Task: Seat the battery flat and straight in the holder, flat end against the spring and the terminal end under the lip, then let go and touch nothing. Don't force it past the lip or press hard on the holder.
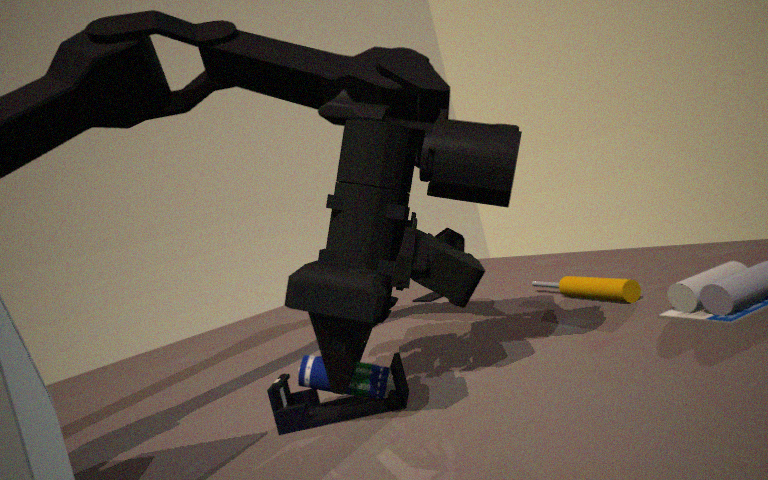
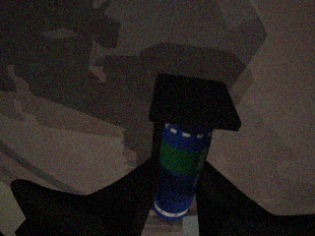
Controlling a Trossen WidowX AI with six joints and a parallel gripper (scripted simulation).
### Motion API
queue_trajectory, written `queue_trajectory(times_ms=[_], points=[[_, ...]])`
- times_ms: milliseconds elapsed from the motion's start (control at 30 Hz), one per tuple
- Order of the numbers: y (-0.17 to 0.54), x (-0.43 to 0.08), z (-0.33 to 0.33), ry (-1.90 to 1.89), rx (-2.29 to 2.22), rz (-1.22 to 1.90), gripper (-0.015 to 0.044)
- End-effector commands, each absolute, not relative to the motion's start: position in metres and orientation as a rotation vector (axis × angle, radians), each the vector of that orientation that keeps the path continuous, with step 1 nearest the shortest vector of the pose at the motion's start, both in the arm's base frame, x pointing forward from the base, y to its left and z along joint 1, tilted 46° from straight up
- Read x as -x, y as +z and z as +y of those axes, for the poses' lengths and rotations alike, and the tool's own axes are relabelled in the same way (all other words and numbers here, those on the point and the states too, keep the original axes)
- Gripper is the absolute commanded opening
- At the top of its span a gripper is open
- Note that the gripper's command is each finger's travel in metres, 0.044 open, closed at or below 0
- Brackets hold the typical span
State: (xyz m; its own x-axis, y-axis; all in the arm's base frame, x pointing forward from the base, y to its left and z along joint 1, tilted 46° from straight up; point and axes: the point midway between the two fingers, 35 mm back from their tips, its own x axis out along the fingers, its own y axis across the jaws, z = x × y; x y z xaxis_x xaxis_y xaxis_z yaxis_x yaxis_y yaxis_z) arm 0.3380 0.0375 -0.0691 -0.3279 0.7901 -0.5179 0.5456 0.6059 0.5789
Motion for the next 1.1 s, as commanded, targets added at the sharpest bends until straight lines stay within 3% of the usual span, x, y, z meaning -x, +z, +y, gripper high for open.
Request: queue_trajectory(times_ms=[0, 1067], points=[[-0.0731, -0.3393, 0.0371, 0.367, -1.039, 2.001, 0.0082], [-0.0744, -0.3359, 0.0418, 0.278, -1.027, 1.899, 0.0082]])
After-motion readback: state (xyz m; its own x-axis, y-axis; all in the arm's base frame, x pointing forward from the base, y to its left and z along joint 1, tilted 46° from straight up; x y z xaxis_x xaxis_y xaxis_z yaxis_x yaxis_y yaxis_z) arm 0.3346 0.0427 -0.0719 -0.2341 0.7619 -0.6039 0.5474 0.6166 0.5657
